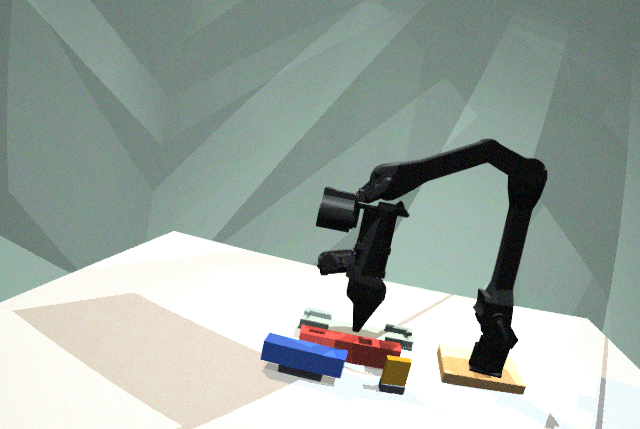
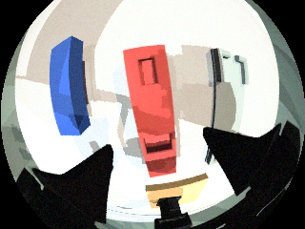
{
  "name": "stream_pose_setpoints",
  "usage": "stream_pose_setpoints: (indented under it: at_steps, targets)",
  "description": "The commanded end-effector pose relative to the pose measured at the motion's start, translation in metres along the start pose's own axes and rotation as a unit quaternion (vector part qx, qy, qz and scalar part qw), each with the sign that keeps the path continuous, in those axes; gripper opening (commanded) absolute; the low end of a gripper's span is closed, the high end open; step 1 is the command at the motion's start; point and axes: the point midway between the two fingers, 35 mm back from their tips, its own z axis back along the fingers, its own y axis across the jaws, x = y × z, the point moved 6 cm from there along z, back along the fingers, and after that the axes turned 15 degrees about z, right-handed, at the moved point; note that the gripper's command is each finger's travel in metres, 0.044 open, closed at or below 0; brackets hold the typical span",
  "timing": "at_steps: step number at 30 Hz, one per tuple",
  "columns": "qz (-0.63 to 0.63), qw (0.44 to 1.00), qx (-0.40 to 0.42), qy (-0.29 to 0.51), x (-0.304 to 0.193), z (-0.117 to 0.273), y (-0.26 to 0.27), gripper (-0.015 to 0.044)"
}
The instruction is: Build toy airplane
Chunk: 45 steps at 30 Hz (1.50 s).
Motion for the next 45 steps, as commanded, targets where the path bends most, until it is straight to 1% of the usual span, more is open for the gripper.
stream_pose_setpoints:
  at_steps: [1,36,45]
  targets:
    - [0.003,1.0,-0.003,-0.001,0.0,-0.013,-0.001,0.044]
    - [0.003,1.0,-0.003,-0.001,0.0,-0.062,-0.001,0.044]
    - [0.003,1.0,-0.003,-0.001,0.0,-0.062,-0.001,0.0204]
